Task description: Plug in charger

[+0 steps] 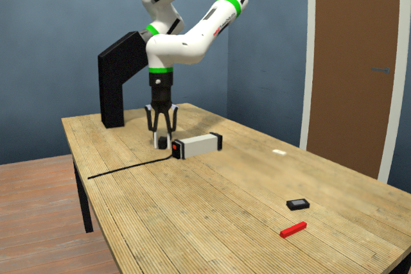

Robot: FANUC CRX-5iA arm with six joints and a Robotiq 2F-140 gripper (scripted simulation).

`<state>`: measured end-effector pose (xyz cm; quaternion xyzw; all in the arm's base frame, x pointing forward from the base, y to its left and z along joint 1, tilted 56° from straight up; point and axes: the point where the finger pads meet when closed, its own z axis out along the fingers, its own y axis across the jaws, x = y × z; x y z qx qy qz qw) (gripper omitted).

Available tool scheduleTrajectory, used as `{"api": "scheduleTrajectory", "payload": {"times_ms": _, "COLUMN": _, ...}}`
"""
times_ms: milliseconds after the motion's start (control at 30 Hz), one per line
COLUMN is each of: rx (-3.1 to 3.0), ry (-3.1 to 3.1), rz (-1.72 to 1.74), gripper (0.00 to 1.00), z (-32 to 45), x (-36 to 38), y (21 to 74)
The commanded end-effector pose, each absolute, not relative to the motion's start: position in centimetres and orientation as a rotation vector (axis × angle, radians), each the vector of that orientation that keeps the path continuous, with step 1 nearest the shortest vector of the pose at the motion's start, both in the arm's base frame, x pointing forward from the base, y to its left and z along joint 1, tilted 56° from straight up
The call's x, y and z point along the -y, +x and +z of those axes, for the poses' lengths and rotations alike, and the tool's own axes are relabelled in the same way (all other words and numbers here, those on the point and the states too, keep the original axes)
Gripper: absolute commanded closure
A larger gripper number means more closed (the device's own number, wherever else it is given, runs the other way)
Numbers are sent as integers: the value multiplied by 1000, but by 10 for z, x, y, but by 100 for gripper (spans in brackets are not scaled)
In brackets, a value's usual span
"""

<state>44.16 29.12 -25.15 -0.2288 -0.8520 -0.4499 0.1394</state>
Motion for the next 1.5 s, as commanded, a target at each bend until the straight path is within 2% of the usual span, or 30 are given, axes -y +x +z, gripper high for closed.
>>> {"api": "scheduleTrajectory", "payload": {"times_ms": 0, "rx": 2463, "ry": -662, "rz": -1300, "gripper": 62, "z": -251, "x": -290, "y": 442}}
{"api": "scheduleTrajectory", "payload": {"times_ms": 900, "rx": 2463, "ry": -662, "rz": -1300, "gripper": 62, "z": -251, "x": -290, "y": 442}}
{"api": "scheduleTrajectory", "payload": {"times_ms": 933, "rx": 2463, "ry": -662, "rz": -1300, "gripper": 90, "z": -251, "x": -290, "y": 442}}
{"api": "scheduleTrajectory", "payload": {"times_ms": 1467, "rx": 2463, "ry": -662, "rz": -1300, "gripper": 90, "z": -251, "x": -290, "y": 442}}
